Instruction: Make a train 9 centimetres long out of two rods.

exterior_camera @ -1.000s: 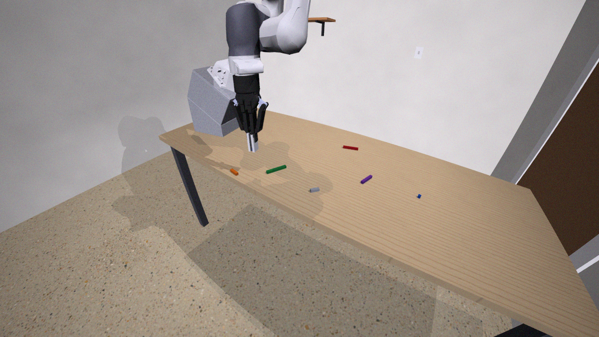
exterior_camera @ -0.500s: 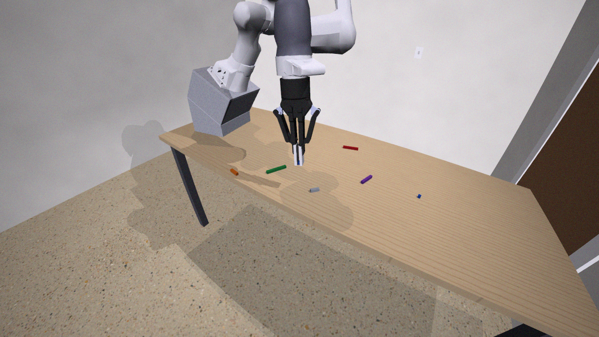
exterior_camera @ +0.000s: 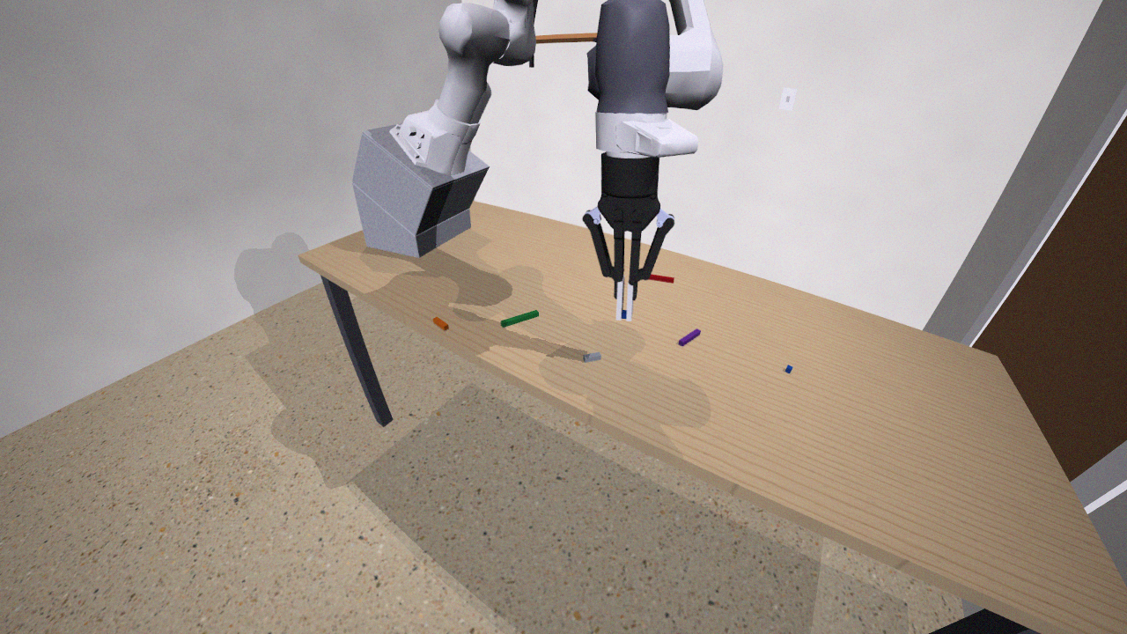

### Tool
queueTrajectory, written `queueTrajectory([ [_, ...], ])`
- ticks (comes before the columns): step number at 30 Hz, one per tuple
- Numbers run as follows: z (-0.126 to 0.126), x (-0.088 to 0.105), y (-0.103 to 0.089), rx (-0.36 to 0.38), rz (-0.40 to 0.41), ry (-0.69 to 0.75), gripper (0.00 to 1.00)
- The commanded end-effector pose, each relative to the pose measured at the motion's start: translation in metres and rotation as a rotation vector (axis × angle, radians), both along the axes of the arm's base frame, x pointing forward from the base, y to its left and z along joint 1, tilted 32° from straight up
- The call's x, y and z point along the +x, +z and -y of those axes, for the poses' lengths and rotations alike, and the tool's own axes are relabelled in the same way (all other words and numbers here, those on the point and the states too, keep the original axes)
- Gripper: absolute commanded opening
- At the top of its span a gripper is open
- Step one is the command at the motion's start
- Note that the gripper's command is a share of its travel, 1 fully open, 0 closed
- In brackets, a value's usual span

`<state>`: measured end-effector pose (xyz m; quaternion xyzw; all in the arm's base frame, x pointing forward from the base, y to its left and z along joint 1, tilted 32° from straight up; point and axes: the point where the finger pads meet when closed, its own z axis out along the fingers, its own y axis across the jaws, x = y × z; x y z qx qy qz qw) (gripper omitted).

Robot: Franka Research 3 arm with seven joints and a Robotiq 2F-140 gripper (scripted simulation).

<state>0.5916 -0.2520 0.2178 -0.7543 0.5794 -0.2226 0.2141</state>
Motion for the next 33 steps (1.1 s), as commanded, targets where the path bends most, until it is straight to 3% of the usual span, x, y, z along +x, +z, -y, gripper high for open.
queueTrajectory([
  [1, -0.025, 0.03, 0.016, 0.084, -0.08, -0.113, 0.12],
  [7, -0.028, 0.034, 0.019, 0.084, -0.08, -0.114, 0.12],
  [8, -0.049, 0.059, 0.035, 0.086, -0.084, -0.117, 0.12],
  [11, -0.066, 0.078, 0.047, 0.087, -0.087, -0.121, 0.12],
  [16, -0.066, 0.078, 0.048, 0.087, -0.087, -0.121, 0.12],
  [18, -0.097, 0.107, 0.068, 0.09, -0.09, -0.132, 0.12],
  [24, -0.106, 0.115, 0.074, 0.091, -0.09, -0.135, 0.12],
  [27, -0.141, 0.142, 0.095, 0.096, -0.088, -0.153, 0.12],
  [33, -0.156, 0.152, 0.104, 0.098, -0.086, -0.162, 0.12],
])
